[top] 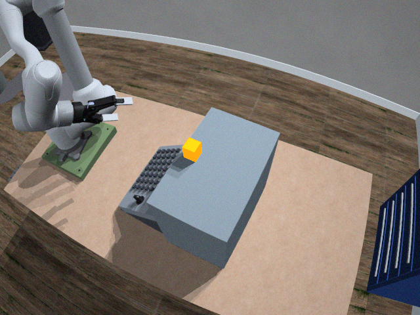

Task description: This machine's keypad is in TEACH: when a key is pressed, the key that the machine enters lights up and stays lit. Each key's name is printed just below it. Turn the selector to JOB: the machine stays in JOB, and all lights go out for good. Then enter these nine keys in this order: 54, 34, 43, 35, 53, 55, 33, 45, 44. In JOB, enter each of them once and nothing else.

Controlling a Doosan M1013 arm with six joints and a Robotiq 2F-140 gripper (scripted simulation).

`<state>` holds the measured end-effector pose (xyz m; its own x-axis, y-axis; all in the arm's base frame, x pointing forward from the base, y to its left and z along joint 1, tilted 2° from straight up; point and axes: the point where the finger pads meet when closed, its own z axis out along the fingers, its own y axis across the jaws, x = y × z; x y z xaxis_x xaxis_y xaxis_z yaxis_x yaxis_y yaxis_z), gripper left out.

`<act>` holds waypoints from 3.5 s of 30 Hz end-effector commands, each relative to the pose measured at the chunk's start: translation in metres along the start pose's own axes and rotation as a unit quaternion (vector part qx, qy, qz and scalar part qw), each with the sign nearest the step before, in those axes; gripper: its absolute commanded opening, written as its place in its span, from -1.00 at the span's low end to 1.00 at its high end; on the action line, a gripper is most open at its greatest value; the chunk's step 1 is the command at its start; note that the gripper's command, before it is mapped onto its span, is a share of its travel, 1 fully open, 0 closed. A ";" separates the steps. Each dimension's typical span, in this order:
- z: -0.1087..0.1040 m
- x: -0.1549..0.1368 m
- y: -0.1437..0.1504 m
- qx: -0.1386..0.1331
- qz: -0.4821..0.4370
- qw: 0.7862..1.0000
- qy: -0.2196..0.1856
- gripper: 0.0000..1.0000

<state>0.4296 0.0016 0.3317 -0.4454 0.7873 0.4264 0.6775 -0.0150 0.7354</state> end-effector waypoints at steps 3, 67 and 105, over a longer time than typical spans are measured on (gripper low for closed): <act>0.000 0.000 0.000 0.000 0.000 1.000 0.000 1.00; 0.075 -0.131 -0.066 0.089 0.106 0.903 -0.406 -1.00; 0.121 -0.180 -0.084 0.089 0.106 0.903 -0.406 -1.00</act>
<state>0.5228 -0.0643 0.1324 0.2324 0.9720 -0.0333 0.8119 -0.1751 0.5569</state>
